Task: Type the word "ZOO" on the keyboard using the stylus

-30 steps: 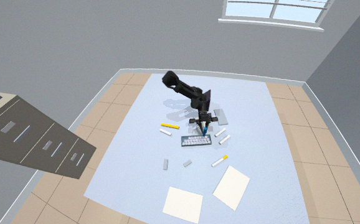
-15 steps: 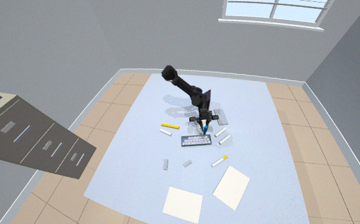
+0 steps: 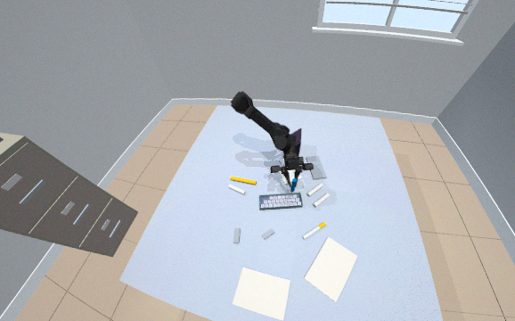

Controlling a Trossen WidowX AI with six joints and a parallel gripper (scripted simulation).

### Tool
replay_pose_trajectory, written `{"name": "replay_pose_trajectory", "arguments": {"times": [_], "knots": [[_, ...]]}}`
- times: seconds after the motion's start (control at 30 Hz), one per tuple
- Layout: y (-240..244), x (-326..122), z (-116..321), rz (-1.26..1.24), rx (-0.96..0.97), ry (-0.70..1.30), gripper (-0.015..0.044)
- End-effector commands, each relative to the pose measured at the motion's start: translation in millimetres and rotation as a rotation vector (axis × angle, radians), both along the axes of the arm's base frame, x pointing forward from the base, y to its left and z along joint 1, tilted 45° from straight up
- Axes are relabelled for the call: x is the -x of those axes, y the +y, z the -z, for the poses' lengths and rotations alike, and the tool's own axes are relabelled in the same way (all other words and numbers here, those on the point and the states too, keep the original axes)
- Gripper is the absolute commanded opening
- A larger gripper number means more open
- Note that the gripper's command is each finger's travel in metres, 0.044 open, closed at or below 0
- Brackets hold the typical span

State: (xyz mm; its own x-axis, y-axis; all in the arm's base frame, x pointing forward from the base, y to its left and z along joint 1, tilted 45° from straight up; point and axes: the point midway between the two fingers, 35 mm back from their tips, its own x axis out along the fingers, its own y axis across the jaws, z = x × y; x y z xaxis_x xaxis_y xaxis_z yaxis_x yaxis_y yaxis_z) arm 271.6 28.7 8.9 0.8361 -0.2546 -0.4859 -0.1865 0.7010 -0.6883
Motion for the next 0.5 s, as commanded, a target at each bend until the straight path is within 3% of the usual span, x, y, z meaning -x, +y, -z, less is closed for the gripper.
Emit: {"name": "replay_pose_trajectory", "arguments": {"times": [0.0, 0.47], "knots": [[0.6, 0.2, -0.4, -0.001, 0.000, 0.001, 0.0000], [-11.8, 0.9, 11.0, 0.004, 0.000, 0.000, 0.0000]]}}
